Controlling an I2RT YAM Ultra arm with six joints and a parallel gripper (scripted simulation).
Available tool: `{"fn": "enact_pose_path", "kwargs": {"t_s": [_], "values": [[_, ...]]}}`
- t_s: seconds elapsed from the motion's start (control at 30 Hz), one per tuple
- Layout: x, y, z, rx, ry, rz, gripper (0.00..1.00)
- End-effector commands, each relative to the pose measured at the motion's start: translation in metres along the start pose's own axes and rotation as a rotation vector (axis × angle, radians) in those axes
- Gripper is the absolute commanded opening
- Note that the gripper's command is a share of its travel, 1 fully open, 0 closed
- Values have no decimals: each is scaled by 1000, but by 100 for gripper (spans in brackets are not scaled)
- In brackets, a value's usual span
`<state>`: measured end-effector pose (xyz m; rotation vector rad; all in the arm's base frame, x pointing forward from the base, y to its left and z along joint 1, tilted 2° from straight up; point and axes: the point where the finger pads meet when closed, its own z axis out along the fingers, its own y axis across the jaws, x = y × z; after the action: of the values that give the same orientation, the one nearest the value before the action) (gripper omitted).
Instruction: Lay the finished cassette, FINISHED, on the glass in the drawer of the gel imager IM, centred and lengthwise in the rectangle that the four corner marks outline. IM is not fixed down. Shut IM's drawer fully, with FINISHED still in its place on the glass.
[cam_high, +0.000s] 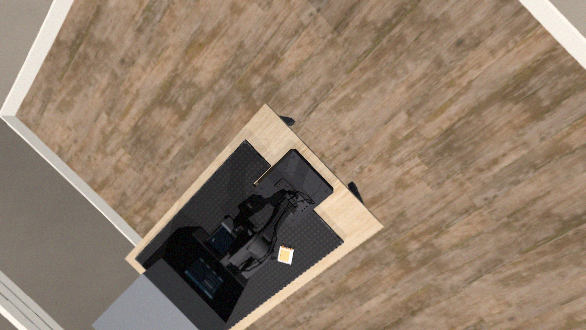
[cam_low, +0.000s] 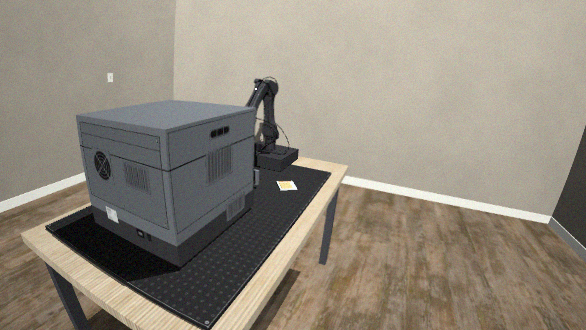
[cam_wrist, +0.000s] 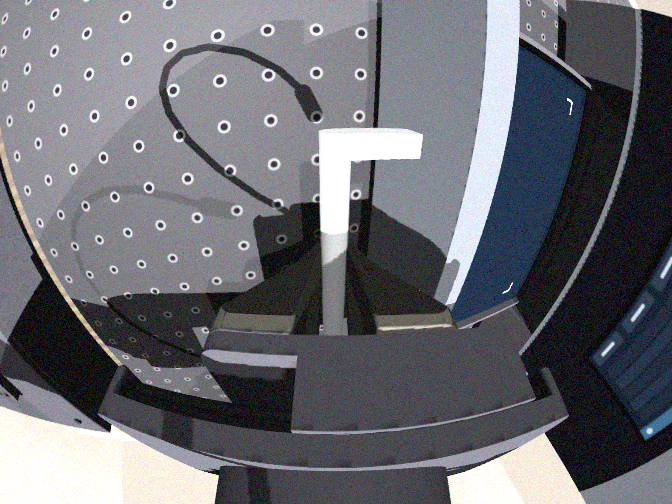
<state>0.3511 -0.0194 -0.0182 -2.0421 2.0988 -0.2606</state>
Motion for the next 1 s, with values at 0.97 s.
{"fn": "enact_pose_path", "kwargs": {"t_s": [0.97], "values": [[-4,11,-4,-36,-13,5,0]]}}
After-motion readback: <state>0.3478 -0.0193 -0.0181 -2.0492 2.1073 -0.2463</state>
